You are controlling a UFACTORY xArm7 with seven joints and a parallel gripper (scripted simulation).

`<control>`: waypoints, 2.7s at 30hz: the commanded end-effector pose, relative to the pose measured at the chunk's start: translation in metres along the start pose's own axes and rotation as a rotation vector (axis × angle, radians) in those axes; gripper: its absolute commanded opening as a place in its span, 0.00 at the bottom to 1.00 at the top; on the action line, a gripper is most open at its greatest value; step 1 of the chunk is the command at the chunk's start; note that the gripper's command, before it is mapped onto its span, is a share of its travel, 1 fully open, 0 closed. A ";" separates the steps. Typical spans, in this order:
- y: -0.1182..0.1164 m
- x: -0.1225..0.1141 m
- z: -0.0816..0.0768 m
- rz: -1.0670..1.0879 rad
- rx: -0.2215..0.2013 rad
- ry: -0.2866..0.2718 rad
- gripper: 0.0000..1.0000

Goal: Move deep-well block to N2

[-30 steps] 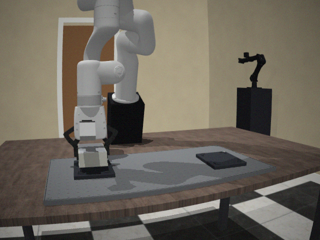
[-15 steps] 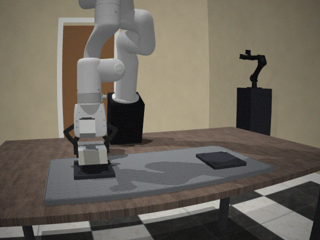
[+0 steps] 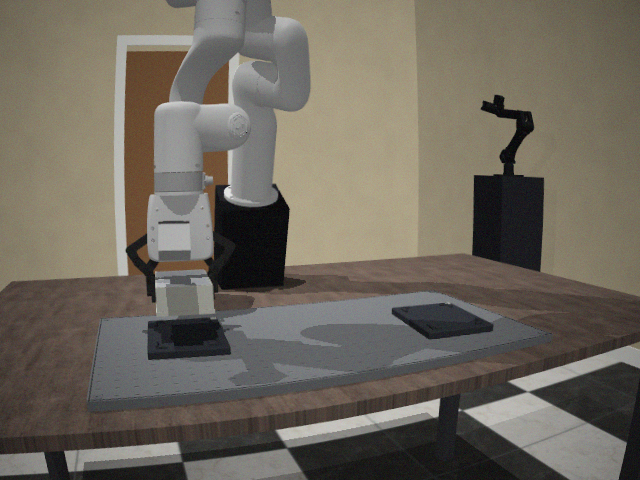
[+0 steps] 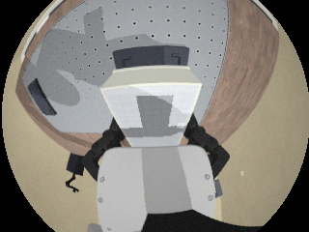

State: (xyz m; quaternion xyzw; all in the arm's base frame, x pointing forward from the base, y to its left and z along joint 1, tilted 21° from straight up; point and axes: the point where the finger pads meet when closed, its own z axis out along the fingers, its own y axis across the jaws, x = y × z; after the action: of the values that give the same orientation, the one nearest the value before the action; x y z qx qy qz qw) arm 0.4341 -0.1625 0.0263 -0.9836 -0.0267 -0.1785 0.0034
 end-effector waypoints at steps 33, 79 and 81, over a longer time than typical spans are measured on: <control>0.001 0.001 -0.042 0.000 -0.001 0.003 0.00; -0.116 0.011 -0.042 0.070 0.000 0.003 0.00; -0.122 0.012 -0.042 0.070 0.000 0.003 0.00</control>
State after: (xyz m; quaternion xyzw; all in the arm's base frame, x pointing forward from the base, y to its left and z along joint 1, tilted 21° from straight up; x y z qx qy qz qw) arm 0.4224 -0.0567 0.0676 -0.9831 0.0066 -0.1825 0.0146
